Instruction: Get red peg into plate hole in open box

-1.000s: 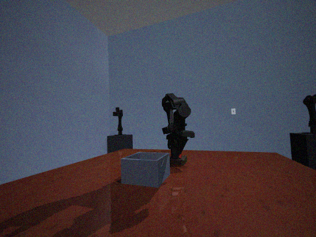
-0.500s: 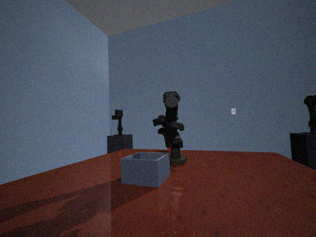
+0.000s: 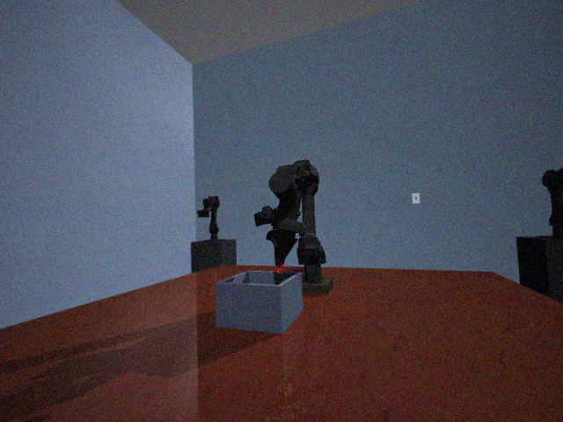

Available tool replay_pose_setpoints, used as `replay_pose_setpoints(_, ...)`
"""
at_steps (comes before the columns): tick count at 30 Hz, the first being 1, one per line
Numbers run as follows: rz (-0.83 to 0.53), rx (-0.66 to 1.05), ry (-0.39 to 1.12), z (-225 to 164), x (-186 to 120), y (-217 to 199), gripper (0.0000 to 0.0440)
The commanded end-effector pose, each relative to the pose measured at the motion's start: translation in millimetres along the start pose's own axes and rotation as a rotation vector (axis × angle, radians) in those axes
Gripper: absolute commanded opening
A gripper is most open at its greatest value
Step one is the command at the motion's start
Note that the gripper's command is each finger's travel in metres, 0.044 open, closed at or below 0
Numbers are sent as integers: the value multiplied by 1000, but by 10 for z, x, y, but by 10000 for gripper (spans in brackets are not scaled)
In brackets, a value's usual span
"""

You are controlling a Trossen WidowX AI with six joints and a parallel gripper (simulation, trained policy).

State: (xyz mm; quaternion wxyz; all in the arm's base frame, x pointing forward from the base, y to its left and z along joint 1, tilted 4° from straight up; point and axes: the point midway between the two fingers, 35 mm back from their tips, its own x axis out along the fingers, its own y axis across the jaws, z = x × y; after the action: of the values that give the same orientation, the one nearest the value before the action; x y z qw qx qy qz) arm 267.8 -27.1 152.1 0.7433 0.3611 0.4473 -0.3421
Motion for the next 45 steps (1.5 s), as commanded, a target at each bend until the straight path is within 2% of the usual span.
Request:
replay_pose_setpoints(1, 3, 17, -8, 118, 67, 16, 1)
replay_pose_setpoints(12, -16, 59, 8, 303, 287, -13, 9)
replay_pose_setpoints(25, -72, 54, 62, 327, 601, -63, 7)
replay_pose_setpoints(27, -83, 46, 69, 330, 645, -71, 25)
replay_pose_setpoints(33, -112, 7, 88, 350, 723, -96, 156)
replay_pose_setpoints(45, -138, -50, 106, 527, 711, 6, 151)
